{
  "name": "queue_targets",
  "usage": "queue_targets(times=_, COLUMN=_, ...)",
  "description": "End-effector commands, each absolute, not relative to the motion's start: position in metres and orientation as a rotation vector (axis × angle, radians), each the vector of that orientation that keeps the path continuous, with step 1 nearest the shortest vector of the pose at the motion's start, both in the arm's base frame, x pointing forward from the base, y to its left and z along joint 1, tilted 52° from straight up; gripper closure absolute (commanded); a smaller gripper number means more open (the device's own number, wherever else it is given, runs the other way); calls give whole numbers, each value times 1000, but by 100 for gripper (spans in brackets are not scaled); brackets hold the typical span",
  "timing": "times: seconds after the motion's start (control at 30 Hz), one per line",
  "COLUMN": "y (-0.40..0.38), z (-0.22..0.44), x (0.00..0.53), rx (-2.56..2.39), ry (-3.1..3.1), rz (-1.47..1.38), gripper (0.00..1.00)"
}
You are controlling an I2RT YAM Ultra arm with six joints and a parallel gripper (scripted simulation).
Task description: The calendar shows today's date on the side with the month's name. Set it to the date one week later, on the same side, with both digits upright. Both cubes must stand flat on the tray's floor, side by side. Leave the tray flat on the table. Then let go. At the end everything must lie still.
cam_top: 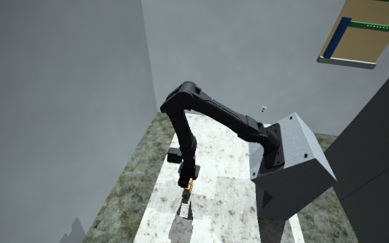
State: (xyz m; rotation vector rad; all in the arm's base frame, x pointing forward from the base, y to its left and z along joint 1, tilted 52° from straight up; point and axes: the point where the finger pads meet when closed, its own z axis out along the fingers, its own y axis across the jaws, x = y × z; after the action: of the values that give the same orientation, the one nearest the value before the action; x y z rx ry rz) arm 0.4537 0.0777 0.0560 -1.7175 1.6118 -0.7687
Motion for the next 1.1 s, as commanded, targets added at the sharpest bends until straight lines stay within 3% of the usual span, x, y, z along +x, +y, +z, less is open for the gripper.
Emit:
queue_targets(times=0.0, y=81, z=57, x=457, rx=-1713, ry=1596, rz=-762, gripper=55)
queue_targets(times=1.07, y=81, z=51, x=465, rx=-1713, ry=1596, rz=-762, gripper=55)
